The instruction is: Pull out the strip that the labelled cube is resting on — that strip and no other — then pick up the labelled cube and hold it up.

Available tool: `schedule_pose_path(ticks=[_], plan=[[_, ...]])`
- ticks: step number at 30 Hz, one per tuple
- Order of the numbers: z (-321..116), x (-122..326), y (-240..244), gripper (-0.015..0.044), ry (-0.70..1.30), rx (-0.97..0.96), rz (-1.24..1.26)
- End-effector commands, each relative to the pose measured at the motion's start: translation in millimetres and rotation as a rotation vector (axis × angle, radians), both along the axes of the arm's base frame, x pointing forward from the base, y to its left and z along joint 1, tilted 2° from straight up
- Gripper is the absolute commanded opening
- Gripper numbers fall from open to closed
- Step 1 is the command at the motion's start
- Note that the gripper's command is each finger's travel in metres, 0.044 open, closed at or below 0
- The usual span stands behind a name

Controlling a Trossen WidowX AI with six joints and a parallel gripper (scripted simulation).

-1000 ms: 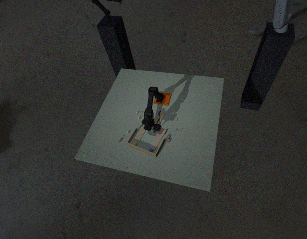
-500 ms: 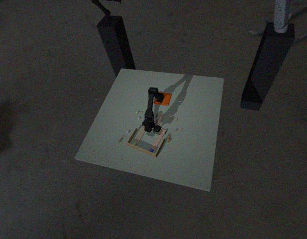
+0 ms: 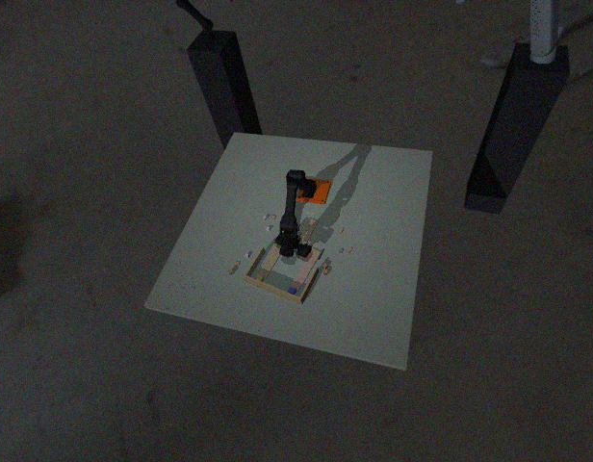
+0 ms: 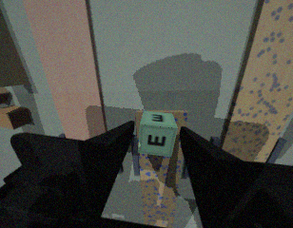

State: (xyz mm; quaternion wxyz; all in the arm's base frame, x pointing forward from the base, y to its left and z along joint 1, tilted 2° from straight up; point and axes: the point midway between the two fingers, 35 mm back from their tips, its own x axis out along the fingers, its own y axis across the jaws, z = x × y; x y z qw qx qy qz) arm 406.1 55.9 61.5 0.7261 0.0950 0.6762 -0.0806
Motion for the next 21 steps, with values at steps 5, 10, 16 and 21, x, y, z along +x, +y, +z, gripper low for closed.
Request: schedule_pose_path(ticks=[5, 10, 16, 21], plan=[[0, 0, 0, 0.0125, -0.001, 0.0, 0.0], [0, 0, 0, 0.0072, -0.001, 0.0, 0.0], [10, -14, -2, 0.0, 0.002, 0.001, 0.001], [23, -34, -5, 0.0, 0.005, 0.002, 0.002]])
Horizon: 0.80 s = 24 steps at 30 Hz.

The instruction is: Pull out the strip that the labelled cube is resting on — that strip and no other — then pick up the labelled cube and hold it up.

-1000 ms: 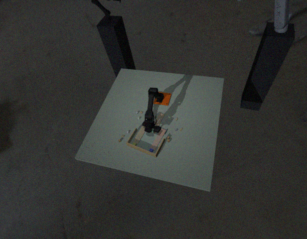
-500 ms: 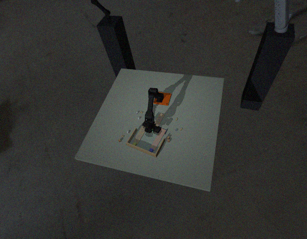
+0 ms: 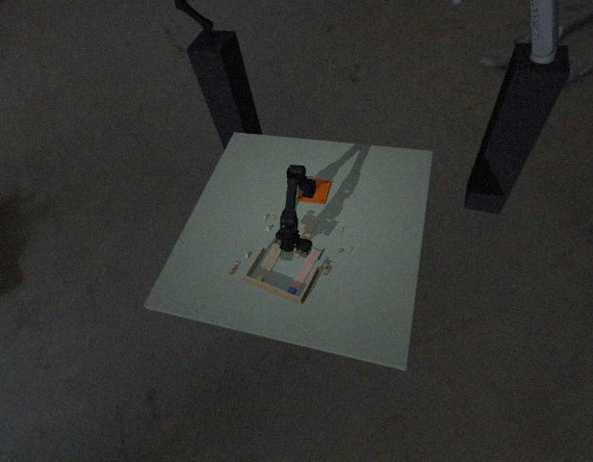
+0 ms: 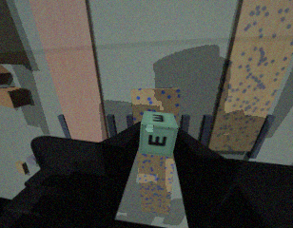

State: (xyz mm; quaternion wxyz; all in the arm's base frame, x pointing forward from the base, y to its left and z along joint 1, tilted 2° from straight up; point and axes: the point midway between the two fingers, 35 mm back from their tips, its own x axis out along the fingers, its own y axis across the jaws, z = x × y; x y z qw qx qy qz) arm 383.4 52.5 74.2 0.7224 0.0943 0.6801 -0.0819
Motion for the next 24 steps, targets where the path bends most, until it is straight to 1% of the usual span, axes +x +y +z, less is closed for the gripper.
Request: schedule_pose_path(ticks=[1, 7, 11, 24], plan=[[13, -16, -2, 0.0, -0.006, 0.004, 0.003], [24, -38, -5, 0.0, -0.002, 0.005, 0.004], [24, -41, -6, 0.0, -0.001, 0.005, 0.004], [21, -85, -12, 0.0, 0.002, 0.005, 0.004]])
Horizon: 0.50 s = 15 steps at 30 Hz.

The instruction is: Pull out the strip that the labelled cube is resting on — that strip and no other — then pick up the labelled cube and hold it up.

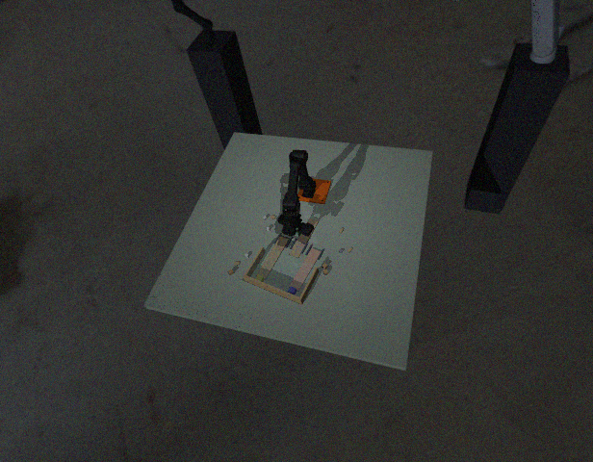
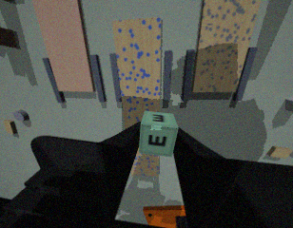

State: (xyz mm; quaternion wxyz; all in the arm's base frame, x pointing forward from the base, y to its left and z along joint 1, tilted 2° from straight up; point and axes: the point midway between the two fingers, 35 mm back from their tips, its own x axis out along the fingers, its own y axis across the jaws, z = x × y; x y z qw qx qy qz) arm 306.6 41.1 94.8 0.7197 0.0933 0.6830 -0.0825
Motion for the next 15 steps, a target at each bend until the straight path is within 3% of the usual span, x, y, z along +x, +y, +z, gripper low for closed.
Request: schedule_pose_path(ticks=[1, 15], plan=[[0, -9, -1, 0.0, -0.006, 0.006, 0.003], [36, -11, -1, 0.0, -0.006, 0.006, 0.003]])
